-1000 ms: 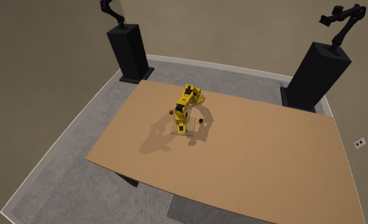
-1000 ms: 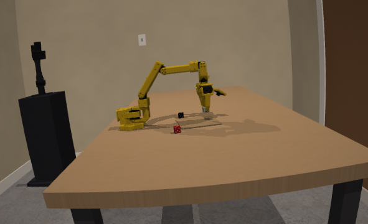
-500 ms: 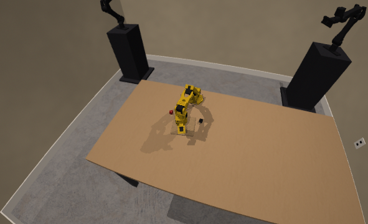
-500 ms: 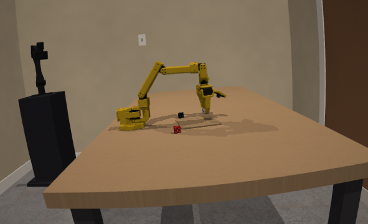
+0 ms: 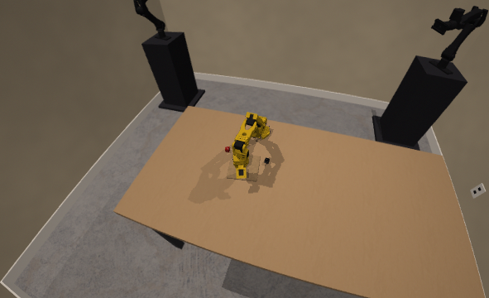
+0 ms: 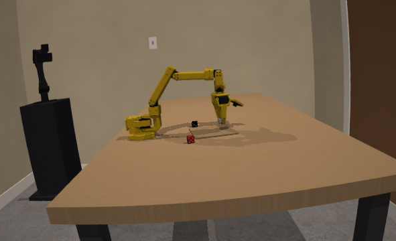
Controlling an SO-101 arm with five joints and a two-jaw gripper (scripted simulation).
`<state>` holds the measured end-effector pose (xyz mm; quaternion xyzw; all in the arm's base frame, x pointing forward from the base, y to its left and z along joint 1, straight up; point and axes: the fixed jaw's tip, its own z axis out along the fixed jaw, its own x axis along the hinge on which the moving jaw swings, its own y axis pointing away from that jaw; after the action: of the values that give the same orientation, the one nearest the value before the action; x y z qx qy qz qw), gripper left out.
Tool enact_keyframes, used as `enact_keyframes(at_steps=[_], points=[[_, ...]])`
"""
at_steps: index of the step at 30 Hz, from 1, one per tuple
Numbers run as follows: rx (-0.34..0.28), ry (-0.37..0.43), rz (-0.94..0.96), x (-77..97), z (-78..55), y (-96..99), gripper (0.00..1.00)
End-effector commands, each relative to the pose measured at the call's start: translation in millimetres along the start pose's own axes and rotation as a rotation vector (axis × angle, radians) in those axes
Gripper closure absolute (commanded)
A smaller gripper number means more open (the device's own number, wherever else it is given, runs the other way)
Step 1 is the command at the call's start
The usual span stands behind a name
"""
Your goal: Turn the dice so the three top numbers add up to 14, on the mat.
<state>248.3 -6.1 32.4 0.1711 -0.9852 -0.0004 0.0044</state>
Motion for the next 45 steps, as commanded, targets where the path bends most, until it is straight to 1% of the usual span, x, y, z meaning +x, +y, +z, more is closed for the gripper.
enact_keyframes(at_steps=[1, 6, 14, 23, 31, 40, 45], points=[[0.013, -0.033, -0.015, -4.4, -5.0, 1.0, 1.00], [0.013, -0.033, -0.015, -4.5, -4.7, 0.9, 1.00], [0.013, -0.033, -0.015, -4.7, 0.3, 0.8, 1.00], [0.013, -0.033, -0.015, -4.8, 1.3, 0.8, 1.00], [0.013, -0.033, -0.015, -5.0, 6.3, 0.7, 1.00], [0.013, -0.033, -0.015, -5.1, 7.4, 0.7, 1.00], [0.013, -0.033, -0.015, -5.2, 10.4, 0.6, 1.00]])
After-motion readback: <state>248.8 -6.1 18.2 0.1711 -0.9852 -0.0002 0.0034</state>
